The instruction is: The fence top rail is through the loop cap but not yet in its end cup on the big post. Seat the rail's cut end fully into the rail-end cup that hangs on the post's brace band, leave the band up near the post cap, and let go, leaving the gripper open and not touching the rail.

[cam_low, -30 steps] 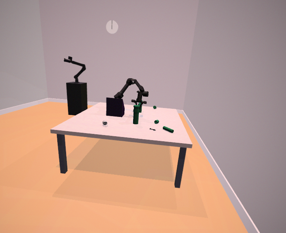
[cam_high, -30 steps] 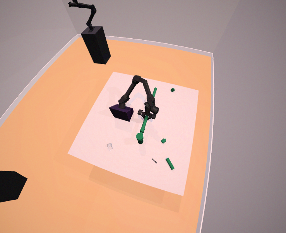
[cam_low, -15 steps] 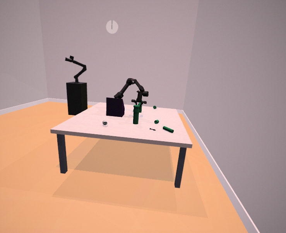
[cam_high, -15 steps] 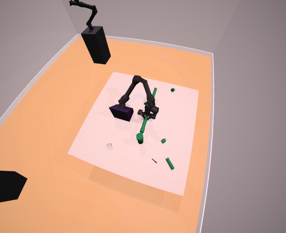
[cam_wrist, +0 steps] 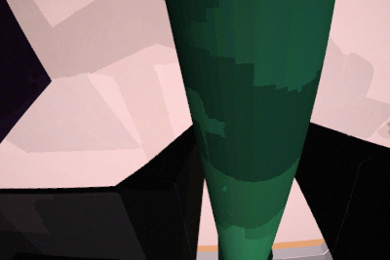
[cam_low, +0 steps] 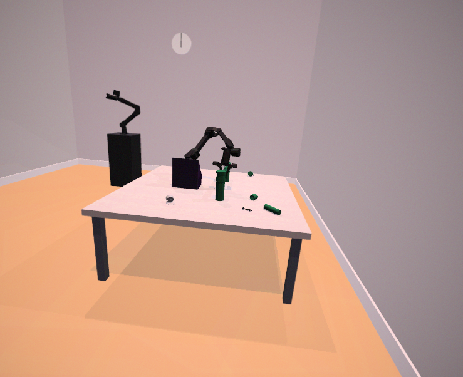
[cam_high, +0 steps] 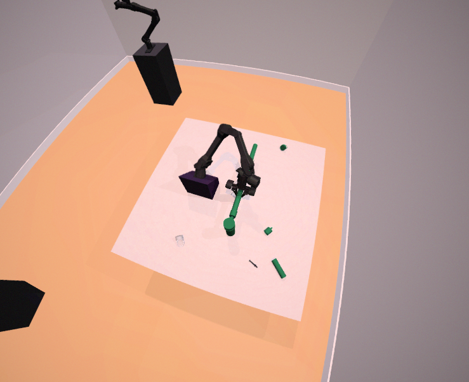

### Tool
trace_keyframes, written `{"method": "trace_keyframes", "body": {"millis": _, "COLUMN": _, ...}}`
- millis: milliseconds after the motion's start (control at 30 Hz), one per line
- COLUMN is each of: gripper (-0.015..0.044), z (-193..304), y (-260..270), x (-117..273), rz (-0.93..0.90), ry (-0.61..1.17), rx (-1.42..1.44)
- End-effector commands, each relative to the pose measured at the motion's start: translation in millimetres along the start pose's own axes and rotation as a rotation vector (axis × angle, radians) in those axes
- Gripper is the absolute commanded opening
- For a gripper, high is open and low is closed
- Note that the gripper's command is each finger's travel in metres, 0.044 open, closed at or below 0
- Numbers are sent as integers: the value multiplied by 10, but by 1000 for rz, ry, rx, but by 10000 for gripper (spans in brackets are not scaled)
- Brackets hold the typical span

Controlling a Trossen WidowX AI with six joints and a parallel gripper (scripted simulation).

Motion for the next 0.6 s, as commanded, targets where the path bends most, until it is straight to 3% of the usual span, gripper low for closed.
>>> {"method": "trace_keyframes", "body": {"millis": 0, "gripper": 0, "z": 62, "y": -17, "x": 24, "rz": 7, "ry": 10, "rx": 1}}
{"method": "trace_keyframes", "body": {"millis": 567, "gripper": 0, "z": 166, "y": -53, "x": 43, "rz": 7, "ry": 10, "rx": 1}}
Point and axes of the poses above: the point midway between the two fingers, 35 mm back from their tips, its own x axis back along the fingers, its own y axis across the jaws, z = x × y, the point moved 8 cm from there along x, back along the fingers, and after that the axes turned 2 degrees about -x, right-handed, at the moved point
